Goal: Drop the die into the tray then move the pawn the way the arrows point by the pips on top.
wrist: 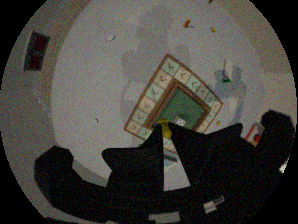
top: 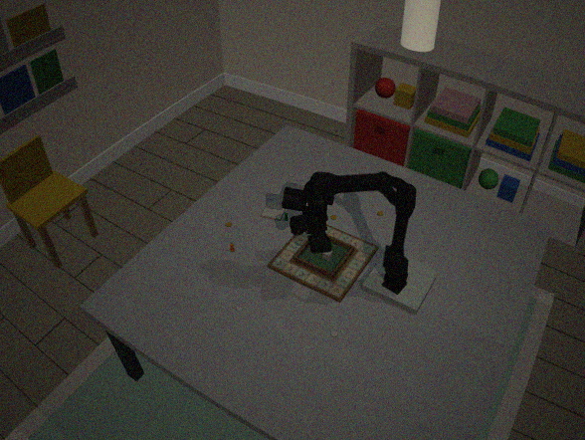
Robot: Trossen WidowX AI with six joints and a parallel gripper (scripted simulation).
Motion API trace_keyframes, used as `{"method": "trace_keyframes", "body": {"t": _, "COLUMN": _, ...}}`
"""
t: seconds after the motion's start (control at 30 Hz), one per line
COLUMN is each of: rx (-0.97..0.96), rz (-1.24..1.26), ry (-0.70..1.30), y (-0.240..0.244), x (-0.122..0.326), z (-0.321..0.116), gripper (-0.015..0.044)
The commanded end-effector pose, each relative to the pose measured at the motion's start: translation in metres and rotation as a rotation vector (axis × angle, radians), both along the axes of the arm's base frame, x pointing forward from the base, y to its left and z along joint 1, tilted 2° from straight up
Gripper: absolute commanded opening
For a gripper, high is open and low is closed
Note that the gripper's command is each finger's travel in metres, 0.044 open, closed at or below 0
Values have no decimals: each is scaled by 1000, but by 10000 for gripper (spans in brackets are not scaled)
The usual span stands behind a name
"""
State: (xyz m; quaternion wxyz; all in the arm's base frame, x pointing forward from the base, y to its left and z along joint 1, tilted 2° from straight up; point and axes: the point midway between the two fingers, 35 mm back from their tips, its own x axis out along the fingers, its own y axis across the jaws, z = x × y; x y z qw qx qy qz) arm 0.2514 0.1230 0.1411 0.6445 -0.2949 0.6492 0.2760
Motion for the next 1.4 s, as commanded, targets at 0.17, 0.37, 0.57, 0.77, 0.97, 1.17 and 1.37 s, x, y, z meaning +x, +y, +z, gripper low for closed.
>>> {"method": "trace_keyframes", "body": {"t": 0.17, "rx": -2, "rz": 4, "ry": 2, "y": -24, "x": -23, "z": -13, "gripper": 0}}
{"method": "trace_keyframes", "body": {"t": 0.37, "rx": -3, "rz": 4, "ry": 3, "y": -38, "x": -39, "z": -23, "gripper": 0}}
{"method": "trace_keyframes", "body": {"t": 0.57, "rx": -4, "rz": 4, "ry": 5, "y": -52, "x": -55, "z": -34, "gripper": 0}}
{"method": "trace_keyframes", "body": {"t": 0.77, "rx": -6, "rz": 4, "ry": 6, "y": -64, "x": -72, "z": -47, "gripper": 0}}
{"method": "trace_keyframes", "body": {"t": 0.97, "rx": -7, "rz": 4, "ry": 8, "y": -75, "x": -89, "z": -61, "gripper": 0}}
{"method": "trace_keyframes", "body": {"t": 1.17, "rx": -7, "rz": 4, "ry": 8, "y": -78, "x": -94, "z": -67, "gripper": 0}}
{"method": "trace_keyframes", "body": {"t": 1.37, "rx": -7, "rz": 4, "ry": 8, "y": -78, "x": -93, "z": -86, "gripper": 0}}
